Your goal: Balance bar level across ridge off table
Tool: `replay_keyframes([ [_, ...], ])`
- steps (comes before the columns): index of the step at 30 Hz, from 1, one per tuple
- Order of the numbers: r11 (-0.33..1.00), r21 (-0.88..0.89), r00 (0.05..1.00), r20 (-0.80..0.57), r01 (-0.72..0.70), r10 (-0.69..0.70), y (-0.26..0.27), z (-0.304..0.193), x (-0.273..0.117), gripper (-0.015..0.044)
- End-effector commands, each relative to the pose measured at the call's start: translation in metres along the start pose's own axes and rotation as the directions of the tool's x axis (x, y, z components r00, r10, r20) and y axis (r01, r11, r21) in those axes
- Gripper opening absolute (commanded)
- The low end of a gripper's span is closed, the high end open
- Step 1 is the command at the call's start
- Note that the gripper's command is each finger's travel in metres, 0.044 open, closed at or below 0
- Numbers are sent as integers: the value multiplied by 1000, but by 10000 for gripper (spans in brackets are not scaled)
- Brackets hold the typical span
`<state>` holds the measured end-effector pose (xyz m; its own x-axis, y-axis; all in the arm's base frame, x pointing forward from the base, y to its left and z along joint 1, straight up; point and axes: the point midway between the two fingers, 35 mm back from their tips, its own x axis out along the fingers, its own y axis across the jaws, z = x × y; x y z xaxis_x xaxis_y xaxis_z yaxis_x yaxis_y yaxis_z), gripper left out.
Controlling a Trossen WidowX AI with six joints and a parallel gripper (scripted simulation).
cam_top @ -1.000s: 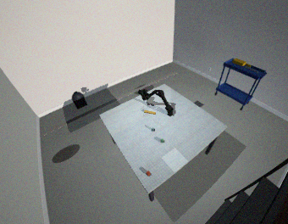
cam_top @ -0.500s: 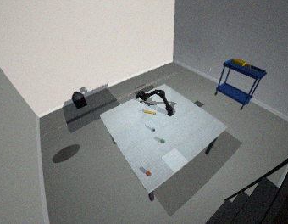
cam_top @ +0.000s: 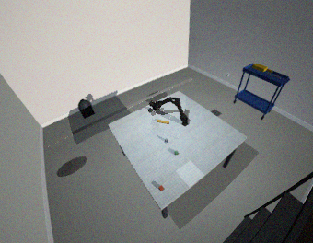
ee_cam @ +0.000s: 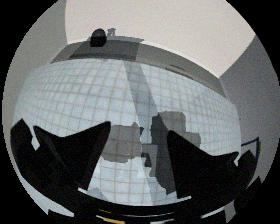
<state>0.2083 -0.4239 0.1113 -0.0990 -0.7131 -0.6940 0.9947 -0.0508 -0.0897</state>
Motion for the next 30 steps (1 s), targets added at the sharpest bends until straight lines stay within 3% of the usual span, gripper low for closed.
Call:
replay_keyframes([
  [1,995,-84,996,-78,-51,44,8,-12,-14,315],
  [12,927,-294,925,-362,-232,116,19,-65,-60,315],
  [24,796,-391,752,-649,-462,117,12,-119,-128,315],
  [30,766,-393,705,-701,-508,108,9,-128,-144,315],
])
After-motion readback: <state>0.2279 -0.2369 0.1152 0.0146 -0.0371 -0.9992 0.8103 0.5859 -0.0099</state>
